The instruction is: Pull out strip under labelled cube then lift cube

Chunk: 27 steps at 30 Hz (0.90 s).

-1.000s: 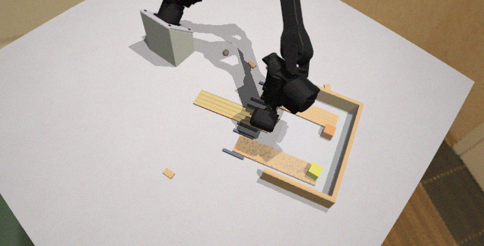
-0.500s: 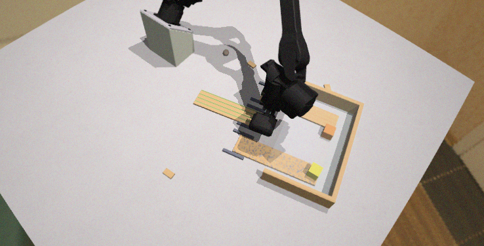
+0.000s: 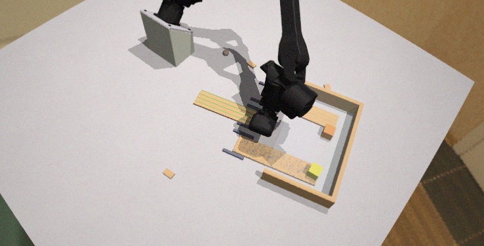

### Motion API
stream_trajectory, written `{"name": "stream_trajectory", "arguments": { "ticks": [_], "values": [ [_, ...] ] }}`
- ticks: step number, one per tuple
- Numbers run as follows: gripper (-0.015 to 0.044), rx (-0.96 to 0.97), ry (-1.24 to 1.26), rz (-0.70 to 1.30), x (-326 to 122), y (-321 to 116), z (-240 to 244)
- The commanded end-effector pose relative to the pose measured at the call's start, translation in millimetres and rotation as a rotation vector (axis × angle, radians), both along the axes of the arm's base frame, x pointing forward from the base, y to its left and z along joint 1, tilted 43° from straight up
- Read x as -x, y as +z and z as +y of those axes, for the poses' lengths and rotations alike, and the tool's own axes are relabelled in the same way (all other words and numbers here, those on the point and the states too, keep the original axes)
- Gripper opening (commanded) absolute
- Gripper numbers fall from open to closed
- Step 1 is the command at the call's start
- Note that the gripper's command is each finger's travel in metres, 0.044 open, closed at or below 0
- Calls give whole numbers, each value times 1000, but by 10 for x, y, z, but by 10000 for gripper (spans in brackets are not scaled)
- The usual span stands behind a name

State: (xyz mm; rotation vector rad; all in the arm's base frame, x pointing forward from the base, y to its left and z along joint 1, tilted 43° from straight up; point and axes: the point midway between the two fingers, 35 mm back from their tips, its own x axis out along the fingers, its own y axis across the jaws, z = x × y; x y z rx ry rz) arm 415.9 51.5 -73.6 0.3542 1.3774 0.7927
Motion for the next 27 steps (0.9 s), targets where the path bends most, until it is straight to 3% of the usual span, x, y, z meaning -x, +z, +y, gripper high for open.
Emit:
{"name": "stream_trajectory", "arguments": {
  "ticks": [1,4,27],
  "values": [
    [59,0,-1,-2,-5,6,-9],
    [0,1,-2,-1,46,38,-41],
    [0,-1,-9,9,755,329,-298]
  ]
}}
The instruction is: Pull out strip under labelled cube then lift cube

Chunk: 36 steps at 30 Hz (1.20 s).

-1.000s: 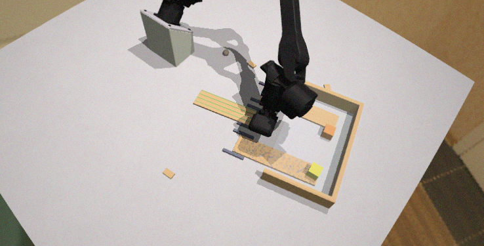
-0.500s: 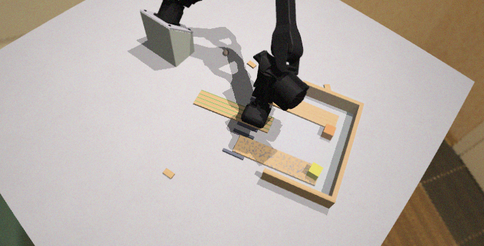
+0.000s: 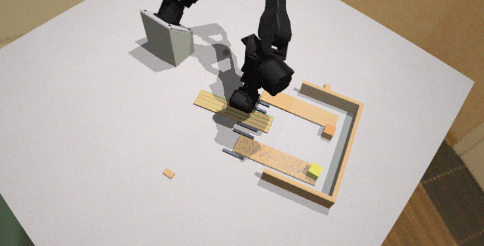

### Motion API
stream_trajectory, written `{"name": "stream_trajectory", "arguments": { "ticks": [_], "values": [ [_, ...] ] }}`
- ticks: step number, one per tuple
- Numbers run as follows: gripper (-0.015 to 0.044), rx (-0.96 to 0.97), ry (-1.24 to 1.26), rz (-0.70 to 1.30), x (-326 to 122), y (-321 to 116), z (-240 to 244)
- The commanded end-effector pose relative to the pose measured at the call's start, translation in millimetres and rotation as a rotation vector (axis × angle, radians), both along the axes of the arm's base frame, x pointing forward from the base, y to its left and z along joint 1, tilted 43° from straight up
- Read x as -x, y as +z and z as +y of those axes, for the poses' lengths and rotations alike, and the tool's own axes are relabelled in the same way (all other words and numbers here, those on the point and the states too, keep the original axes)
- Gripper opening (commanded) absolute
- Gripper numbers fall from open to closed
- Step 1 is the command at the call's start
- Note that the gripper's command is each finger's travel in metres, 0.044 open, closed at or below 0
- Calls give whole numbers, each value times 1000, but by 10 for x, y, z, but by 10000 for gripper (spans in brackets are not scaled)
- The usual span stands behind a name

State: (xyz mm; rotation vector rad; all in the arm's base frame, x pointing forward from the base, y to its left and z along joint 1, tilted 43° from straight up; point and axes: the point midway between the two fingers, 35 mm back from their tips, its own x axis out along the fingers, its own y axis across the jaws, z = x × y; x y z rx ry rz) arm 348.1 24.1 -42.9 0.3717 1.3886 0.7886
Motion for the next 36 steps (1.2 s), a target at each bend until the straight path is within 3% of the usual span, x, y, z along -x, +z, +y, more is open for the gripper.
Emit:
{"name": "stream_trajectory", "arguments": {
  "ticks": [1,11,19,36],
  "values": [
    [0,4,-1,-8,112,23,-25],
    [0,4,-1,-6,451,26,-14],
    [0,6,-1,-6,452,280,-254],
    [0,6,-1,-6,453,289,-262]
  ]
}}
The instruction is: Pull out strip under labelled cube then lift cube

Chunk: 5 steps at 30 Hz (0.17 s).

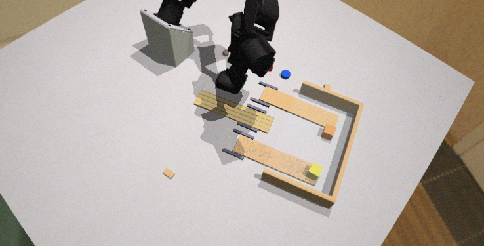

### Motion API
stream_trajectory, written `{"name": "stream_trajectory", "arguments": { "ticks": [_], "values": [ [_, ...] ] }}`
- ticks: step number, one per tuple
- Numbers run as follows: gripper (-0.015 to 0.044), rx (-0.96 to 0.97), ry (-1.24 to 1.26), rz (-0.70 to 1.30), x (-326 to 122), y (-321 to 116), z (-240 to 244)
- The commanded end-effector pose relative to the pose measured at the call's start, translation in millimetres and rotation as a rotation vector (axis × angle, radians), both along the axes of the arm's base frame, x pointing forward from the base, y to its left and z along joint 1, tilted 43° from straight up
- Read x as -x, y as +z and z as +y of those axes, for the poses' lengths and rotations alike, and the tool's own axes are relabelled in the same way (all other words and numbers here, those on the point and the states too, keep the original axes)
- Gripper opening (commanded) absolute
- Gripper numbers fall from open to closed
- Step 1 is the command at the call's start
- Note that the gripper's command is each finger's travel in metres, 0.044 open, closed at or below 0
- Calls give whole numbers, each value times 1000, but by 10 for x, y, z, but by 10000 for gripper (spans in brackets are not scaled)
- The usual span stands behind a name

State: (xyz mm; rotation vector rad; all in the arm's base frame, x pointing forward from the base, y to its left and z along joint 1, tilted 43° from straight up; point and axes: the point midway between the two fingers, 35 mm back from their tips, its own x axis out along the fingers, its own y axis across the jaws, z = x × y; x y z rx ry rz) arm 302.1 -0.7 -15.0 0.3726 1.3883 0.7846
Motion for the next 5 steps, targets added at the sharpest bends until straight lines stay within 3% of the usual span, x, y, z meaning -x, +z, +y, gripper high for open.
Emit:
{"name": "stream_trajectory", "arguments": {
  "ticks": [1,5],
  "values": [
    [0,4,2,-6,-7,10,-14],
    [0,4,2,-6,-7,10,-14]
  ]
}}
